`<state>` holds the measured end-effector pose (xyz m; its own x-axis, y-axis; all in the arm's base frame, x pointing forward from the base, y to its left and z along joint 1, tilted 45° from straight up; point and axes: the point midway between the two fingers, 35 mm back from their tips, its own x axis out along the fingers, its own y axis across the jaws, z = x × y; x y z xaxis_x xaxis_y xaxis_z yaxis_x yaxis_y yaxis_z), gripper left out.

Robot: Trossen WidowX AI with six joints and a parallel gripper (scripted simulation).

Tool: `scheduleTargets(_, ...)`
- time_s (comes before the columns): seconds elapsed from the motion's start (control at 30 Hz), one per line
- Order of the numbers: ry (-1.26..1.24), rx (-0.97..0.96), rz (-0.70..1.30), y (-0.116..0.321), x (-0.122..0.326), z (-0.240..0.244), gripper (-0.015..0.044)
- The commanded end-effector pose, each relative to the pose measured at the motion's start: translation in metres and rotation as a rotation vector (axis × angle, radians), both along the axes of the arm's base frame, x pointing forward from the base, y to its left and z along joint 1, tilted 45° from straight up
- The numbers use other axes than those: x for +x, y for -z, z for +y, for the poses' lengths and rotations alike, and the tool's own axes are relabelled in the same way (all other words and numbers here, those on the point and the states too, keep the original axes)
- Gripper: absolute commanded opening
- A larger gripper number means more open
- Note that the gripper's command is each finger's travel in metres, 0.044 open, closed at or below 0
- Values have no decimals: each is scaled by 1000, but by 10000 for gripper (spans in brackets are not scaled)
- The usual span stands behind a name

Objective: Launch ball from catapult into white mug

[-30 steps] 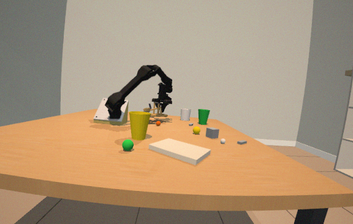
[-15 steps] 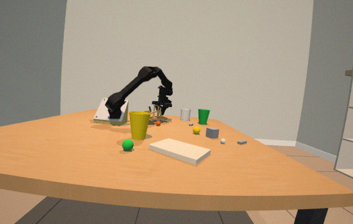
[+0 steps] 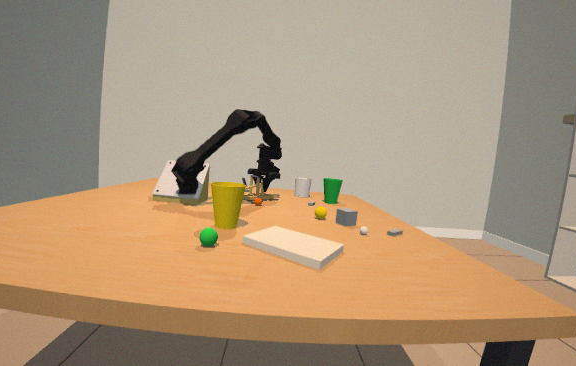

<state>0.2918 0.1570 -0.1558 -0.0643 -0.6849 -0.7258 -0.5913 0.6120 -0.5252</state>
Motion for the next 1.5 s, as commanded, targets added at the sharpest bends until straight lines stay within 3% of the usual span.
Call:
scheduleTargets(0.0, 4, 1, -2, 0, 1, 0, 0)
scheduleTargets(0.07, 4, 1, -2, 0, 1, 0, 0)
scheduleTargets(0.63, 4, 2, -2, -6, 2, 7, 440)
scheduleTargets(0.87, 3, 3, 2, -71, 5, 67, 440)
scheduleTargets(1.17, -13, 7, -4, -64, 6, 63, 440)
scheduleTargets(1.37, -85, 44, 3, -105, 4, 98, 440)
scheduleTargets(1.47, -56, 17, 4, -89, 5, 83, 414)
